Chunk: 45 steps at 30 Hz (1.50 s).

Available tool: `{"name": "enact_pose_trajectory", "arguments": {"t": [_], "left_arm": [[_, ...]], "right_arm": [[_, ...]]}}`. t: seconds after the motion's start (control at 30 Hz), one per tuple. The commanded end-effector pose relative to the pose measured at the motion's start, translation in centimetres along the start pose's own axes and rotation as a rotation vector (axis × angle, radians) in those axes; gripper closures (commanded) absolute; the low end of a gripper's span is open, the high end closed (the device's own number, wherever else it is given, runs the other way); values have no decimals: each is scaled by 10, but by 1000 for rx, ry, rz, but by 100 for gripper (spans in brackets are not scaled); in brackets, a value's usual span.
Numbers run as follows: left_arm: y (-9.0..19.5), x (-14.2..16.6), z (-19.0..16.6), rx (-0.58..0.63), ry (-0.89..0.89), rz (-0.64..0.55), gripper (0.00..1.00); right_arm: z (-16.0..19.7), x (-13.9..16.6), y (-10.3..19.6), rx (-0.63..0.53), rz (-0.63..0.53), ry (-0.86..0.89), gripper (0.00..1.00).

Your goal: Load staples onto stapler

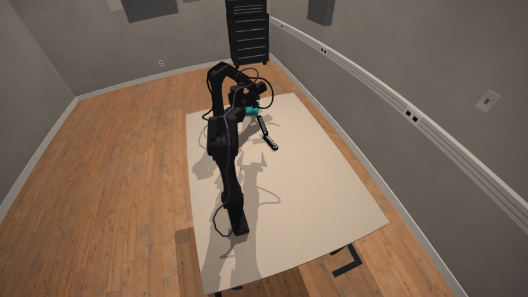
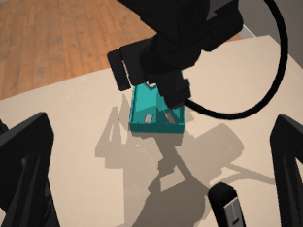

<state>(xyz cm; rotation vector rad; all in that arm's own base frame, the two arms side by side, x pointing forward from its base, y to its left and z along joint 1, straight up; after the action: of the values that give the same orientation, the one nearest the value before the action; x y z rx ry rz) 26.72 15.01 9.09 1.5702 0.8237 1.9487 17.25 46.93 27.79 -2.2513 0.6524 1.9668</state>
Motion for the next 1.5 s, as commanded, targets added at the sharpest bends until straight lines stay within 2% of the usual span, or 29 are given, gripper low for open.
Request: {"name": "enact_pose_trajectory", "arguments": {"t": [0.0,0.13,0.67,0.8,0.87,0.9,1.03,1.17,1.47], "left_arm": [[0,15,14,-38,-97,67,0],[-2,10,15,-30,-162,82,0],[-3,7,10,-20,-160,66,0],[2,5,21,-90,-58,28,45],[4,3,19,-88,7,10,68],[6,3,19,-91,55,0,73],[8,8,23,-91,257,-33,73],[5,6,20,-66,322,-47,73],[4,4,23,-16,682,-100,73]], "right_arm": [[-2,-10,5,6,-27,2,0],[-2,-10,5,6,-27,2,0],[-2,-10,5,6,-27,2,0],[-2,-10,5,6,-27,2,0],[-2,-10,5,6,-27,2,0],[-2,-10,5,6,-27,2,0],[-2,-10,5,6,-27,2,0],[-2,-10,5,6,-27,2,0],[-2,-10,5,6,-27,2,0]]}}
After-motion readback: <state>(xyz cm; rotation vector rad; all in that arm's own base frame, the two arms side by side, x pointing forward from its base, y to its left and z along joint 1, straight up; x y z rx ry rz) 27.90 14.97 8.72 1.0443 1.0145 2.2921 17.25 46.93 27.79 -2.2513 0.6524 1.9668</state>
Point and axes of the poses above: on each arm, the point where the finger pads meet when closed, its own y axis back along the fingers, its own z axis across the jaws, x = y × z, the point moved 5 cm from there along y, back along the fingers, and after that the axes turned 9 degrees about y, right-handed, at the moved point
